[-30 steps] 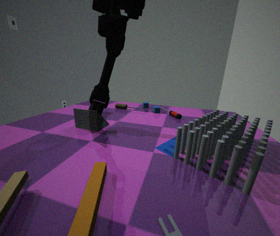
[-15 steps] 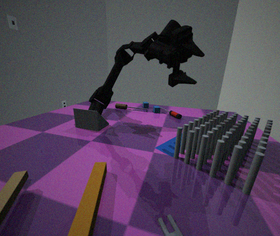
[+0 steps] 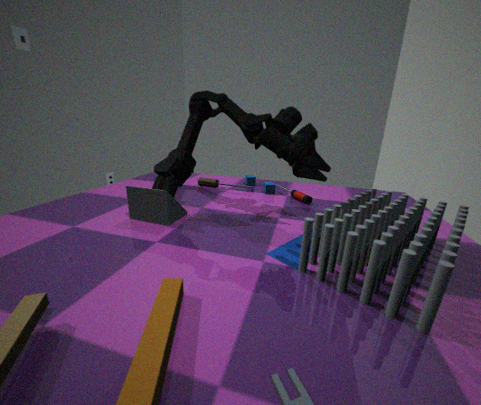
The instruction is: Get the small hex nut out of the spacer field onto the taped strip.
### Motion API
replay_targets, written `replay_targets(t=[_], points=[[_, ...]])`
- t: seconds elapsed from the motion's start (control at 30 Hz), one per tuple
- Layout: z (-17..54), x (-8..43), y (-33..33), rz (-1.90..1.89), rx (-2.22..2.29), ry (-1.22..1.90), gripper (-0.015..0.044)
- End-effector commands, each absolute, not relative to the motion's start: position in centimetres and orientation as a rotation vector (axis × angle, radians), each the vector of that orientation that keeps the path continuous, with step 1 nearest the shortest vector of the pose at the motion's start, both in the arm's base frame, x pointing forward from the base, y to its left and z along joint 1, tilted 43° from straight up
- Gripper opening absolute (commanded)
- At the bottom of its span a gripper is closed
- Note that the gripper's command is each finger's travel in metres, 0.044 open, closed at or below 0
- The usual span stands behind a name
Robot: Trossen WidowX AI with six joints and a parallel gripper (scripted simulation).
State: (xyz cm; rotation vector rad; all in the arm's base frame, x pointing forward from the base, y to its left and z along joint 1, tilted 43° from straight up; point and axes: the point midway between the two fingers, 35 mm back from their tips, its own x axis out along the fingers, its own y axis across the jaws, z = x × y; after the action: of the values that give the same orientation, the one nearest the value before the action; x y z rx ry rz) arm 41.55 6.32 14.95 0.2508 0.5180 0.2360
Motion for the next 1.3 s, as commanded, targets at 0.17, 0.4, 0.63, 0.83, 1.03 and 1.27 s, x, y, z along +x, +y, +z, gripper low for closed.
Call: replay_targets(t=[0.17,0.4,0.63,0.83,1.03,1.27], points=[[15.1,41.3,6.4,0.221,0.285,0.510,0.0440],[15.1,41.3,6.4,0.221,0.285,0.510,0.0440],[15.1,41.3,6.4,0.221,0.285,0.510,0.0440],[15.1,41.3,6.4,0.221,0.285,0.510,0.0440],[15.1,41.3,6.4,0.221,0.285,0.510,0.0440],[19.3,41.0,9.8,0.301,0.306,0.431,0.0440]])
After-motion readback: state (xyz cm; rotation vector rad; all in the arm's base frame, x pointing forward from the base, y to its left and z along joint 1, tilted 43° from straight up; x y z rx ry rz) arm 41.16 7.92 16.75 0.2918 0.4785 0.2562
